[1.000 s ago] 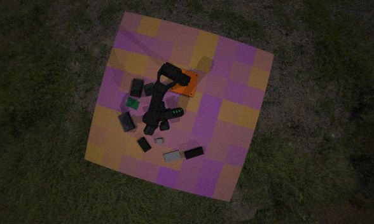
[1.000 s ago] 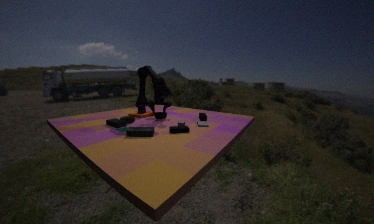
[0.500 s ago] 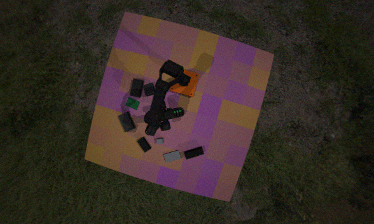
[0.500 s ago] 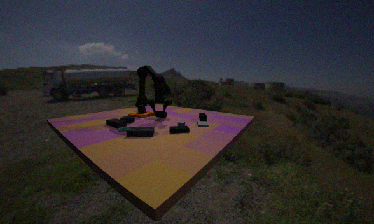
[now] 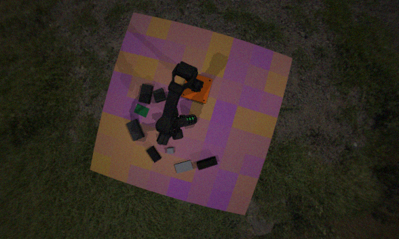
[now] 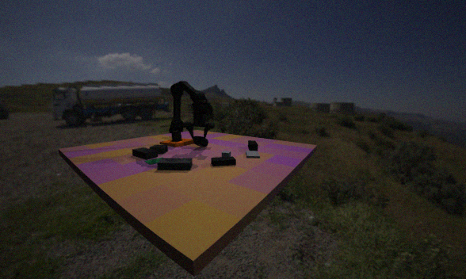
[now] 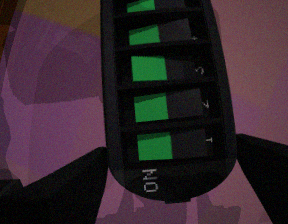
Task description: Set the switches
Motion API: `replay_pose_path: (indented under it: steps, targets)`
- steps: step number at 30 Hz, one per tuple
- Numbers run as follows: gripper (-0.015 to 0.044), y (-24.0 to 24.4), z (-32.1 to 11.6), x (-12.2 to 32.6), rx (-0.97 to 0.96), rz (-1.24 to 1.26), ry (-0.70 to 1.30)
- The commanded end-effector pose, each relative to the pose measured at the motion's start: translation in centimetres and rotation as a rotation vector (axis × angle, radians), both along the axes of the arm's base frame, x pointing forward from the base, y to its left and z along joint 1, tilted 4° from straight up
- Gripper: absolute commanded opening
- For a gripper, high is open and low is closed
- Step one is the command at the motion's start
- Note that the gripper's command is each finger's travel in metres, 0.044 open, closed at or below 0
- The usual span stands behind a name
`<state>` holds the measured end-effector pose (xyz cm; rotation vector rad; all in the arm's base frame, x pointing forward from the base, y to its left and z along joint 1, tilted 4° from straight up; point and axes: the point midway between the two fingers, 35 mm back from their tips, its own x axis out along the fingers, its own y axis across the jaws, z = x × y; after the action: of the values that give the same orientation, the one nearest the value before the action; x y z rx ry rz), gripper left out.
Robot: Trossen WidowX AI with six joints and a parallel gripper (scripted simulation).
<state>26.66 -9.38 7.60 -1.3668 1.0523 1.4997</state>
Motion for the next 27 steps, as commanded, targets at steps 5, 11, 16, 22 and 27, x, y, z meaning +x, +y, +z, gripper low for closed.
replay_pose_path:
  steps: [5, 11, 16, 22, 27]
  targets:
    - [0.0336, 0.7, 0.7, -0.2, -0.013, 0.0, -0.009]
    - [0.0336, 1.0, 1.1, -0.3, -0.025, 0.001, -0.013]
    - [0.0336, 1.3, 1.4, -0.3, -0.035, 0.002, -0.016]
    - [0.0336, 1.7, 1.7, -0.4, -0.047, 0.002, -0.02]
    - [0.0336, 2.0, 2.0, -0.5, -0.056, 0.003, -0.023]
